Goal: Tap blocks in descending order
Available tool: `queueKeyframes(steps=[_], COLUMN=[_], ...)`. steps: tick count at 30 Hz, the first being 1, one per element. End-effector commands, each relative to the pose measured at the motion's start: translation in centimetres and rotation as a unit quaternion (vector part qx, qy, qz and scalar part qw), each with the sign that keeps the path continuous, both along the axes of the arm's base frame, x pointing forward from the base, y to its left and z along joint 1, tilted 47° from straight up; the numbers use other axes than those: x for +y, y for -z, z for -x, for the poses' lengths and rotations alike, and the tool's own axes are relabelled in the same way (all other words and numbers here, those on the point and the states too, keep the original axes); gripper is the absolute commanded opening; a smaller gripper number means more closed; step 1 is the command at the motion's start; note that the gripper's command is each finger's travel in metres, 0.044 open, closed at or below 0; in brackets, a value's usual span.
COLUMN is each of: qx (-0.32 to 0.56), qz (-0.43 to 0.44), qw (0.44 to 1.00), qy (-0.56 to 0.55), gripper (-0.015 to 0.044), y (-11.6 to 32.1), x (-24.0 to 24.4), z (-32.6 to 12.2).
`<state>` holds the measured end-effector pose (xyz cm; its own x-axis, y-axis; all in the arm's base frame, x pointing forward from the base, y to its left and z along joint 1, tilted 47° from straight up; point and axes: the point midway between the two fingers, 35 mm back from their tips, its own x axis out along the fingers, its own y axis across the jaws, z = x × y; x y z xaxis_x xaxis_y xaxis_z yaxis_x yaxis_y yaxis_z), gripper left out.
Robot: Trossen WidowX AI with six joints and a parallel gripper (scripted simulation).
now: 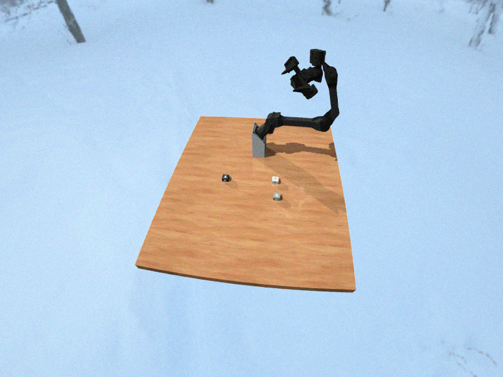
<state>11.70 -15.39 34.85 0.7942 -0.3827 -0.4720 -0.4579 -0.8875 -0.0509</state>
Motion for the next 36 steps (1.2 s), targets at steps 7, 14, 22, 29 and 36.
queueKeyframes(steps=[7, 14, 22, 29, 36], qx=[0.114, 0.174, 0.171, 0.130, 0.053], qz=[0.117, 0.237, 0.330, 0.405, 0.467], qw=[0.965, 0.858, 0.724, 0.571, 0.398], qy=[-0.204, -0.420, -0.582, -0.702, -0.788], gripper=[0.0400, 0.0400, 0.0400, 0.0400, 0.0400], y=[4.9, 11.1, 16.9, 22.5, 28.4], x=[-4.2, -6.6, -7.0, -6.0, -3.7], z=[-2.6, -6.2, -9.4, -11.9, -13.8])
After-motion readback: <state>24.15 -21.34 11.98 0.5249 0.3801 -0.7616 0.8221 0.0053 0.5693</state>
